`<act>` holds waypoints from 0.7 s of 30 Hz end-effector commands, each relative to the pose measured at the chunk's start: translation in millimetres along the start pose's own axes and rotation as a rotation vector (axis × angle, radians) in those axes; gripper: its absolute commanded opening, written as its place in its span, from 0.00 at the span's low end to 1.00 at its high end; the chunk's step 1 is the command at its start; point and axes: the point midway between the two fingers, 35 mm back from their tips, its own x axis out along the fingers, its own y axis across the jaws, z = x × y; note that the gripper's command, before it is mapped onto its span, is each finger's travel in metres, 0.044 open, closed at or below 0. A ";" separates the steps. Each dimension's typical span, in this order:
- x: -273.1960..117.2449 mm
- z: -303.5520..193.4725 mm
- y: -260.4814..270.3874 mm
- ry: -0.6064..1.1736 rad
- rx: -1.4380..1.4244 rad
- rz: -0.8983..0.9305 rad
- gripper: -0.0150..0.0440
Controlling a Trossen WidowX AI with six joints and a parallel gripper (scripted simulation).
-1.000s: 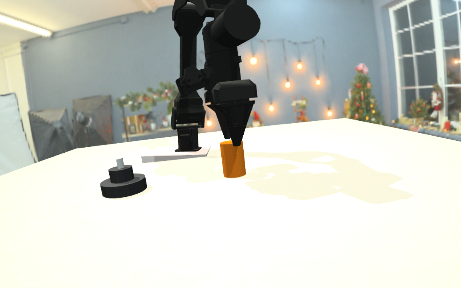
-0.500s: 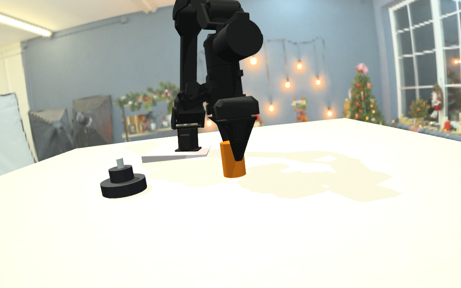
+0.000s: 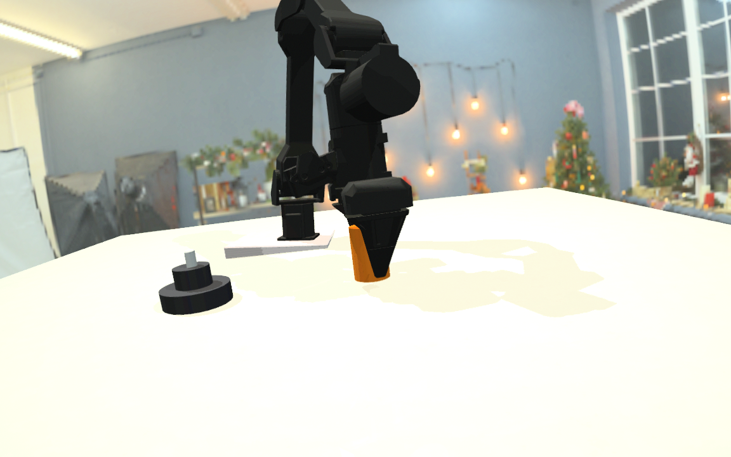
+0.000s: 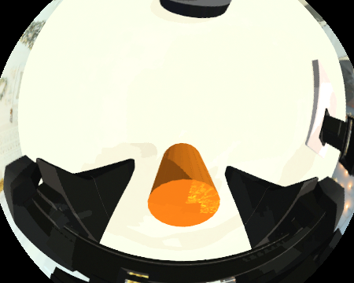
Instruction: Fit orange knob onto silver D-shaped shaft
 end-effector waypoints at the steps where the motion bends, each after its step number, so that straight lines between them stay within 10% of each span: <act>1: 3.8 0.8 -0.9 -0.004 0.003 0.000 0.96; 21: -8.4 0.1 2.3 -0.004 0.003 0.000 0.26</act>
